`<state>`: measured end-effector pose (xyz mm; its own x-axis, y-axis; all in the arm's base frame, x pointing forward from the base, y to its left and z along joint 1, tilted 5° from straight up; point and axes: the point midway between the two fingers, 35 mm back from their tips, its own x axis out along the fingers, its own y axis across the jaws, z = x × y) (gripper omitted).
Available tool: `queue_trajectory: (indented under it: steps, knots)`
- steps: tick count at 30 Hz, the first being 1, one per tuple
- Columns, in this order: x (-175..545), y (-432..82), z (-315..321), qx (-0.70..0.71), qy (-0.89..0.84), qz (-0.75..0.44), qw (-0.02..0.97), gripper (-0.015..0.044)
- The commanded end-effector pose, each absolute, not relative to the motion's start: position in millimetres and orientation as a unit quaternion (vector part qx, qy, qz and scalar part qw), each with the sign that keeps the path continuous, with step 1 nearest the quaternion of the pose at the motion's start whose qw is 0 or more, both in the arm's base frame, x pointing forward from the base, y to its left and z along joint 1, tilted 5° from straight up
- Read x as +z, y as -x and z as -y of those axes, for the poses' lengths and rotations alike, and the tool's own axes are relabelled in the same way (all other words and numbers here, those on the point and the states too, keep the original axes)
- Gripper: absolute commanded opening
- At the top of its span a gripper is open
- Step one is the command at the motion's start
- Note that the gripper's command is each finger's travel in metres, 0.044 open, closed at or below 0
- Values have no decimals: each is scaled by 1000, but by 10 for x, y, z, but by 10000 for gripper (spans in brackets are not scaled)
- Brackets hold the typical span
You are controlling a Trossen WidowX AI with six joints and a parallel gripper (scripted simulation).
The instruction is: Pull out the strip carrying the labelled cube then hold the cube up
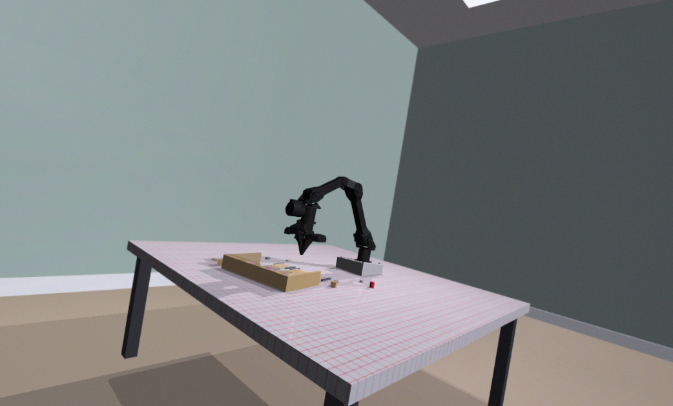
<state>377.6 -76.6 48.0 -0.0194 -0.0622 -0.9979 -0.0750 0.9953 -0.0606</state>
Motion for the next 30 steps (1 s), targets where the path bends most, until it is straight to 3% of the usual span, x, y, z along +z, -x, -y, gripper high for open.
queue_trajectory:
  steps: [1, 30]
  knots:
    - [468, -3798, 773, 12, 49, -720, 692, 0]
    - [5, -3798, 799, 12, 49, -720, 692, 0]
